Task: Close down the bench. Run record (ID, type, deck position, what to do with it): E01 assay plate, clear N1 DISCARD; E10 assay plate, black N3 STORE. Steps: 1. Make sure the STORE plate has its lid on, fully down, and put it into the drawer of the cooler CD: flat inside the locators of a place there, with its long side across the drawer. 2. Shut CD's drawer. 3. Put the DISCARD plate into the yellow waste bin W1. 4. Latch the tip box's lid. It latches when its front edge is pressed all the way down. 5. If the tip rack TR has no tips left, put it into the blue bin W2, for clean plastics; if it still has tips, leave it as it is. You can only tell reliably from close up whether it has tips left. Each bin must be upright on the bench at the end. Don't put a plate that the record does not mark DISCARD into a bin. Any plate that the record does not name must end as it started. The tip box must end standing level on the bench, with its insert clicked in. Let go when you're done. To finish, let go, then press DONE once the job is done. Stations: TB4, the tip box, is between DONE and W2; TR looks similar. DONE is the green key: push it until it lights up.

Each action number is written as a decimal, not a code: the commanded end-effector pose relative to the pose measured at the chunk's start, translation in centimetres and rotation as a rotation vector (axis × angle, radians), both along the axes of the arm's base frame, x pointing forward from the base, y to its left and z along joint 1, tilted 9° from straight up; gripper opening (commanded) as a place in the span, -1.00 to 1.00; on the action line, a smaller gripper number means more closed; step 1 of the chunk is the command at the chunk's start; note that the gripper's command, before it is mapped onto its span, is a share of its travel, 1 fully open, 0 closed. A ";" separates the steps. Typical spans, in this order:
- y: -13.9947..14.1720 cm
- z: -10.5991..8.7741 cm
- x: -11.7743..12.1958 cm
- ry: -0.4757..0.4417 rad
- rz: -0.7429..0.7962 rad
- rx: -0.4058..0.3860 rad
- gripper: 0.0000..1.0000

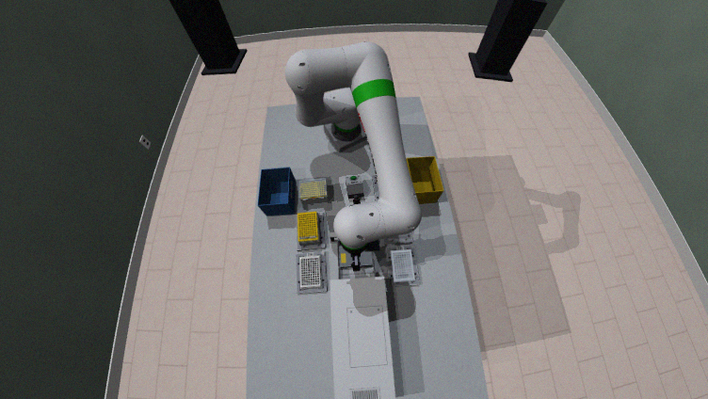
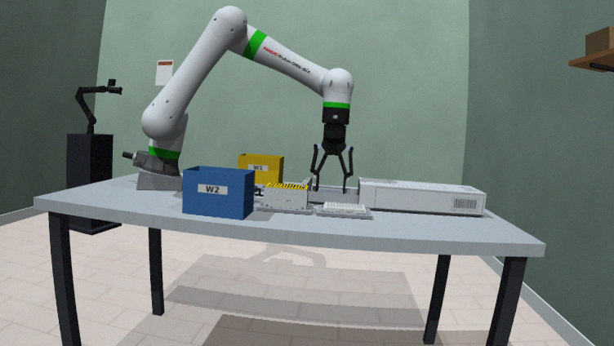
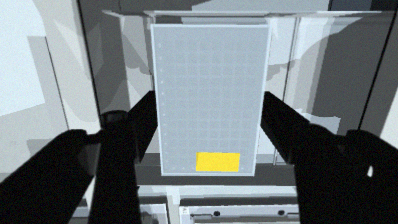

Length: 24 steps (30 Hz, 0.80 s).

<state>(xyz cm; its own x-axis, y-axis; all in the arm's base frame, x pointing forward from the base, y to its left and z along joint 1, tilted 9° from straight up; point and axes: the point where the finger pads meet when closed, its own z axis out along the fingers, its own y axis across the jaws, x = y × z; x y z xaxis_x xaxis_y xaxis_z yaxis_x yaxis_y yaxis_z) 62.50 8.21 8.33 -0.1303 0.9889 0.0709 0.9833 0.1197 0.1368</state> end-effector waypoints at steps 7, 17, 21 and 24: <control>0.0 -0.2 0.1 -0.002 0.000 0.000 -0.80; 0.0 -0.4 0.1 -0.002 0.000 0.000 -0.80; 0.1 -0.6 0.1 -0.002 0.000 0.000 -0.80; 0.1 -0.7 0.2 -0.002 0.000 0.000 -0.80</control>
<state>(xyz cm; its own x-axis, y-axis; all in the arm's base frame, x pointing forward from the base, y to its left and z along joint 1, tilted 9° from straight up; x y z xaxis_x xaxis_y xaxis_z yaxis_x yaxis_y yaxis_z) 62.60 8.28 7.61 -0.1303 0.9889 0.0710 0.9833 0.1197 0.1368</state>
